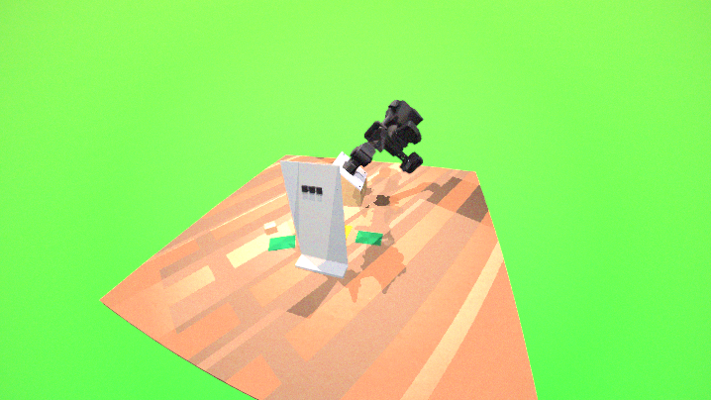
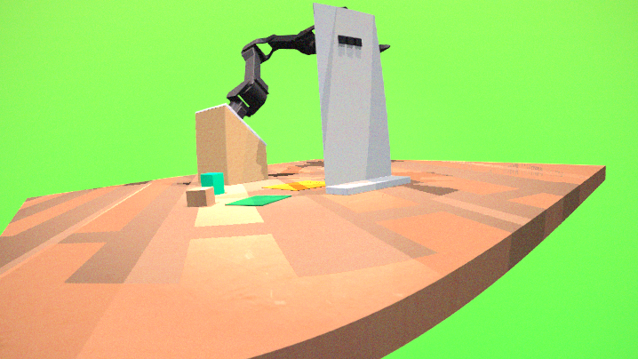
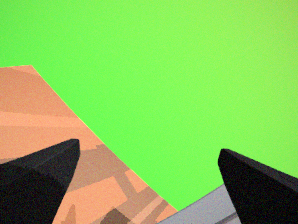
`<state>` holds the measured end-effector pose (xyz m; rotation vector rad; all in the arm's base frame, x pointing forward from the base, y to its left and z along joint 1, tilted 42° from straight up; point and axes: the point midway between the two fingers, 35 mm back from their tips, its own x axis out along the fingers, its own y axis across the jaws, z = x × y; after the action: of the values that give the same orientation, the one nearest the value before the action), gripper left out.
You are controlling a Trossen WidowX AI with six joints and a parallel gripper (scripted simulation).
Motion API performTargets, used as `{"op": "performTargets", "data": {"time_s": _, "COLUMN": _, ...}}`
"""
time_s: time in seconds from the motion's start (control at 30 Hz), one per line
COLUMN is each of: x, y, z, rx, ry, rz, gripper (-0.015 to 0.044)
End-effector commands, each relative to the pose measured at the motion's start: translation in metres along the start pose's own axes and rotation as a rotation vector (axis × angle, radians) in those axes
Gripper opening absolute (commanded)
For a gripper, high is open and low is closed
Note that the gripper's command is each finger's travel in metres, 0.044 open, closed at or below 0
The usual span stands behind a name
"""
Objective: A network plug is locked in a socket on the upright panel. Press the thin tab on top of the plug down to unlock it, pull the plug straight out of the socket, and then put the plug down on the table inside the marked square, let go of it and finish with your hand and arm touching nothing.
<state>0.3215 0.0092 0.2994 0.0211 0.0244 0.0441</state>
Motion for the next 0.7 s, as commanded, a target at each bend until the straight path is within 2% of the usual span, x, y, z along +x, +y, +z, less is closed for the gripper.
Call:
{"op": "performTargets", "data": {"time_s": 0.0, "x": 0.0, "y": -0.001, "z": -0.001, "rx": -0.004, "ry": 0.001, "rz": -0.002, "gripper": 0.0374}}
{"op": "performTargets", "data": {"time_s": 0.27, "x": -0.007, "y": -0.024, "z": -0.04, "rx": -0.191, "ry": 0.052, "rz": -0.076, "gripper": 0.0164}}
{"op": "performTargets", "data": {"time_s": 0.67, "x": -0.029, "y": -0.058, "z": -0.103, "rx": -0.489, "ry": 0.157, "rz": -0.175, "gripper": 0.0156}}
